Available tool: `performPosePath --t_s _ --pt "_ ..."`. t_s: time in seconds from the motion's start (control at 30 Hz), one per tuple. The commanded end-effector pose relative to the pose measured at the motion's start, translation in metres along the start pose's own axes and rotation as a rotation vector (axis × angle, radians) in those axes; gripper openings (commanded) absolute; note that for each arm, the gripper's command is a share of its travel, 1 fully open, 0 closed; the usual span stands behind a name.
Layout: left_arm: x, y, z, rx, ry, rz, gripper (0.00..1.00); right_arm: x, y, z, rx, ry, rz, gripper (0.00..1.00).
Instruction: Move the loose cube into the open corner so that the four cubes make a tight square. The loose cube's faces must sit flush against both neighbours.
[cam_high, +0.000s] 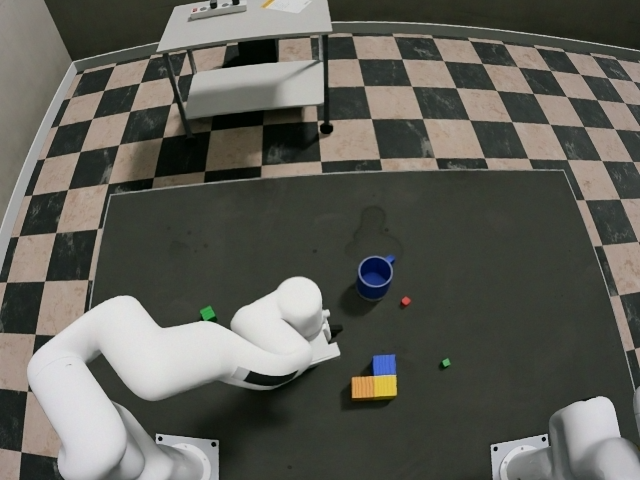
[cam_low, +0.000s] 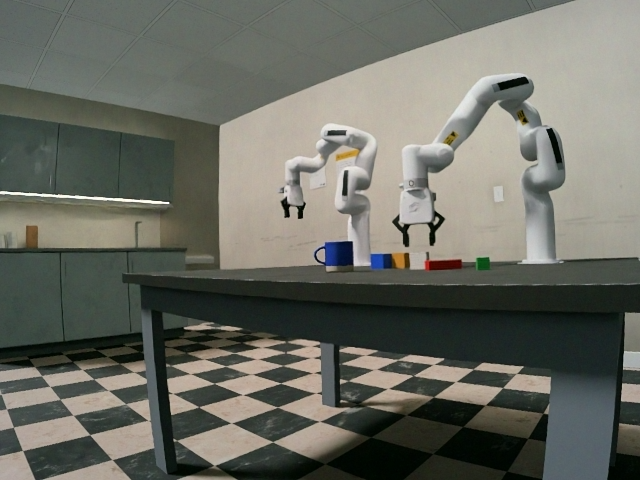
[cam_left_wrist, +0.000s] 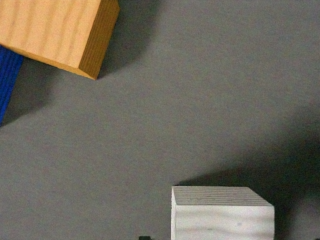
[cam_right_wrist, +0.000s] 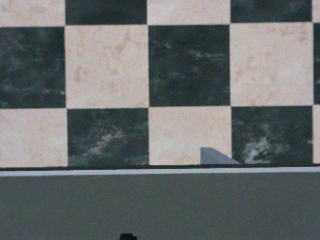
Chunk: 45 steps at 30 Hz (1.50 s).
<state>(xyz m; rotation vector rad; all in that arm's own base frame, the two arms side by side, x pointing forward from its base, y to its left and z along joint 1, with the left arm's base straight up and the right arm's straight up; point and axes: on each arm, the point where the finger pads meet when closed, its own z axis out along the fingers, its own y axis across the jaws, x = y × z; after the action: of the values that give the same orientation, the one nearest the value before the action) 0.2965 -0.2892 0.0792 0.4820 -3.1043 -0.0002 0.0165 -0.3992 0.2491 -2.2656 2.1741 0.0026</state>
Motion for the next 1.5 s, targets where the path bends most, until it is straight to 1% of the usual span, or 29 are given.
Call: performPosePath --t_s 0.0,0.77,1.17,1.47 --pt "0.000 -0.001 -0.001 0.002 -0.001 0.000 0.80 0.000 0.000 -0.001 0.000 0.002 0.000 1.00" --pt "0.000 -0.001 0.003 0.002 -0.001 0.000 0.80 0.000 0.000 -0.001 0.000 0.002 0.000 1.00" --pt "0.000 -0.001 0.014 0.002 -0.001 0.000 0.80 0.000 0.000 -0.001 0.000 0.002 0.000 1.00" --pt "0.000 -0.001 0.028 0.002 -0.001 0.000 0.80 0.000 0.000 -0.001 0.000 0.002 0.000 1.00"
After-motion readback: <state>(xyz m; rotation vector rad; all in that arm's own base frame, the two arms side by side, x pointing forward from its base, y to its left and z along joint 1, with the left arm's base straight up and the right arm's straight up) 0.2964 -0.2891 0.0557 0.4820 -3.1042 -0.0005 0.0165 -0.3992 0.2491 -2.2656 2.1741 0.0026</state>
